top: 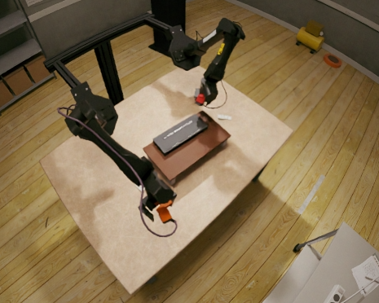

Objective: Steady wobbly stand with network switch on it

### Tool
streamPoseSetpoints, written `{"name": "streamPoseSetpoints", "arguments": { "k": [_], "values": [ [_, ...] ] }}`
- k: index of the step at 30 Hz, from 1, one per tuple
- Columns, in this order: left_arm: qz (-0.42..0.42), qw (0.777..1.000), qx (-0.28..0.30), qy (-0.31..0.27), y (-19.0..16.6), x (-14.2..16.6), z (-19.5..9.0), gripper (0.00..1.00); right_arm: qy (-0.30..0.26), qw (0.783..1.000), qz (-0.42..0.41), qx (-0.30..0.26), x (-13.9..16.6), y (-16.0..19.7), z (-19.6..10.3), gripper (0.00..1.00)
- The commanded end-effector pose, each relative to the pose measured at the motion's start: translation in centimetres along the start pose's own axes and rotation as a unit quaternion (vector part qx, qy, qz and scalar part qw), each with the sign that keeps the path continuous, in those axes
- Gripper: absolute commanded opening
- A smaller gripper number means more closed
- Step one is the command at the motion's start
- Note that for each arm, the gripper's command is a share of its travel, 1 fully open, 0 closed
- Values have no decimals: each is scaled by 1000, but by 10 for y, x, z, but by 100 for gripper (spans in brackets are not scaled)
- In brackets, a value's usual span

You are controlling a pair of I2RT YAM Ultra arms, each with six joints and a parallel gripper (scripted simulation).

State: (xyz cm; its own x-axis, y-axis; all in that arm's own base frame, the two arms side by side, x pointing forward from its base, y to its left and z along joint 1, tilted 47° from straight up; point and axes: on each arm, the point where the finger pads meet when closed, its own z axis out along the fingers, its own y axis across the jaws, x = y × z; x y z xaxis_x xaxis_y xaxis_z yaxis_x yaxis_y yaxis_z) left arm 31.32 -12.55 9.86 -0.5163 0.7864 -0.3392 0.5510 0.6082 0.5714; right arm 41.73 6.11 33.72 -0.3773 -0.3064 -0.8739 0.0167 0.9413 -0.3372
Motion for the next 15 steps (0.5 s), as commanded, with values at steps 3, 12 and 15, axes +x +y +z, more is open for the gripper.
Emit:
{"name": "streamPoseSetpoints", "arguments": {
  "k": [3,12,15],
  "values": [
    [-189,981,19,-28,14,-1,6,43,-70,995,64,-19,-24,-17,-15,100],
    [-396,917,25,-32,47,13,22,43,-130,984,117,-34,-36,-41,-29,100],
    [-468,883,27,-36,56,20,25,43,-136,982,125,-34,-34,-47,-31,100]
  ]
}}
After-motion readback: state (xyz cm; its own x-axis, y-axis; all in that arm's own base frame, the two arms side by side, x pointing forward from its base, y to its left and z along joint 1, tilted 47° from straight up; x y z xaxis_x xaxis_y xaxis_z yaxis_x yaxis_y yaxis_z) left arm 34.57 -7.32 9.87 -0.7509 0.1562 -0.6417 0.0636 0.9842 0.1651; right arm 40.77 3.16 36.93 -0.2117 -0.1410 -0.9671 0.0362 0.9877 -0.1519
